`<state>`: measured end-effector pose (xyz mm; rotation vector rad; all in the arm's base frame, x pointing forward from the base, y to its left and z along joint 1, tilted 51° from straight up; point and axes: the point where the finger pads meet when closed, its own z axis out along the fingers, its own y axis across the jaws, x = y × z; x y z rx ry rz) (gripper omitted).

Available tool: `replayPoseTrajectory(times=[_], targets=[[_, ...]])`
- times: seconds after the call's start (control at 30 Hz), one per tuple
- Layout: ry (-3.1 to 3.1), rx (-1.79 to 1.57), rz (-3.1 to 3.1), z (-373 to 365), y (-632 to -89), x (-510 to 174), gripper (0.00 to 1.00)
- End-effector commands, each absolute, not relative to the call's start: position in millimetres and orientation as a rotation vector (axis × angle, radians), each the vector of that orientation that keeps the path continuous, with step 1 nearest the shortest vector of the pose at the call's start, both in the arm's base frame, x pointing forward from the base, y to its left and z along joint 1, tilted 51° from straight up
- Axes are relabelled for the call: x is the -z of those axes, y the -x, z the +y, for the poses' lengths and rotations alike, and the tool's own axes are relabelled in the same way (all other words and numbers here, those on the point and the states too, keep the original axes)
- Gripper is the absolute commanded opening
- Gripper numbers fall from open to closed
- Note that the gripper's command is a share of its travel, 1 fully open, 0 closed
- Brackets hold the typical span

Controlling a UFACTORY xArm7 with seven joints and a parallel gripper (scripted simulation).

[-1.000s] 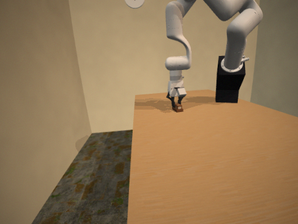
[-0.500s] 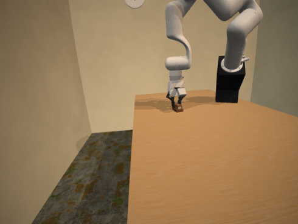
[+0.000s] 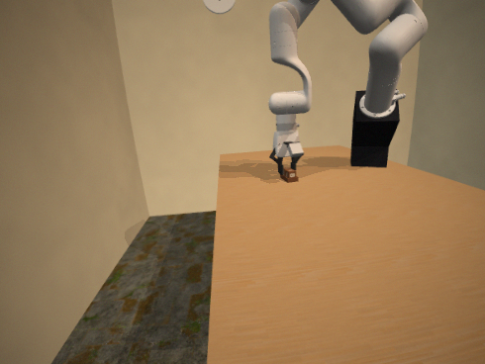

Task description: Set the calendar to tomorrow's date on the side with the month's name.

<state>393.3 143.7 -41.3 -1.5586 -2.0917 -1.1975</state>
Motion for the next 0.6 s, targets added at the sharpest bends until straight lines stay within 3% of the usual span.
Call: replayPoseTrajectory(times=[0.0,0.57], targets=[[1.562,1.197,-2.092,142.5,-394.0,41.3,0.49],[1.562,1.198,-2.092,110.1,-383.1,14.1,0.49]])
